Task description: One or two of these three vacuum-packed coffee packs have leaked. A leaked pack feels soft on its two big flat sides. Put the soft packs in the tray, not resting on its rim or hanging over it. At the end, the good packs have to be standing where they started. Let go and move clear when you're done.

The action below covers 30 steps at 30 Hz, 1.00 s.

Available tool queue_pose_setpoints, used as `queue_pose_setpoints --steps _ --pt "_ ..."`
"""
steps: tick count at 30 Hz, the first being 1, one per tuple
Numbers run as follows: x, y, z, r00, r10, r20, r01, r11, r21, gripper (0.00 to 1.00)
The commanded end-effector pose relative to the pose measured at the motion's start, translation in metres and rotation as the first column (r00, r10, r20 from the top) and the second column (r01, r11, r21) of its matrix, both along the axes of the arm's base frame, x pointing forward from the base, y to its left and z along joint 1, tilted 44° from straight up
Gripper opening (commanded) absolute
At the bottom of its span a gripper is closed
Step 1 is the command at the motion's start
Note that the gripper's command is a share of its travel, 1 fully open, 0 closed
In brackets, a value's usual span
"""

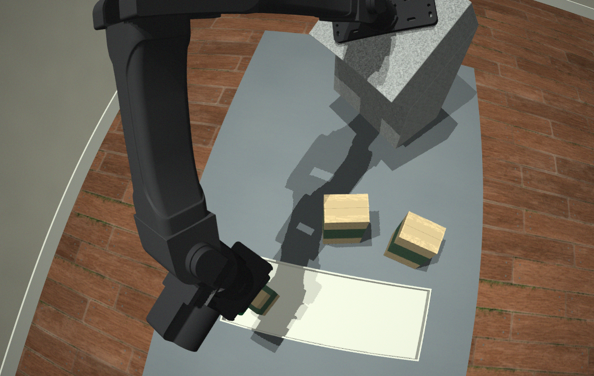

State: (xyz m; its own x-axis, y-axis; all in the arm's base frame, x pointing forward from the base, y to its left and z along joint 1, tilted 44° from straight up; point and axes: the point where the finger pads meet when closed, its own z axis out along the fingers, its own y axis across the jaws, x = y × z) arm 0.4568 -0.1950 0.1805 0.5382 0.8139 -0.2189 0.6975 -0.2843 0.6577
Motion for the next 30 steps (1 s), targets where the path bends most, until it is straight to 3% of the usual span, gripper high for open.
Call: queue_pose_setpoints --steps 1,3,30 --pt "0.012 0.006 0.004 0.999 0.028 0.022 -0.028 1.0 -0.007 0.26" --pt "0.009 0.003 0.021 0.998 0.022 0.057 -0.021 1.0 -0.019 0.26" --pt "0.007 0.002 0.017 0.999 0.017 0.037 -0.016 1.0 -0.017 0.26"
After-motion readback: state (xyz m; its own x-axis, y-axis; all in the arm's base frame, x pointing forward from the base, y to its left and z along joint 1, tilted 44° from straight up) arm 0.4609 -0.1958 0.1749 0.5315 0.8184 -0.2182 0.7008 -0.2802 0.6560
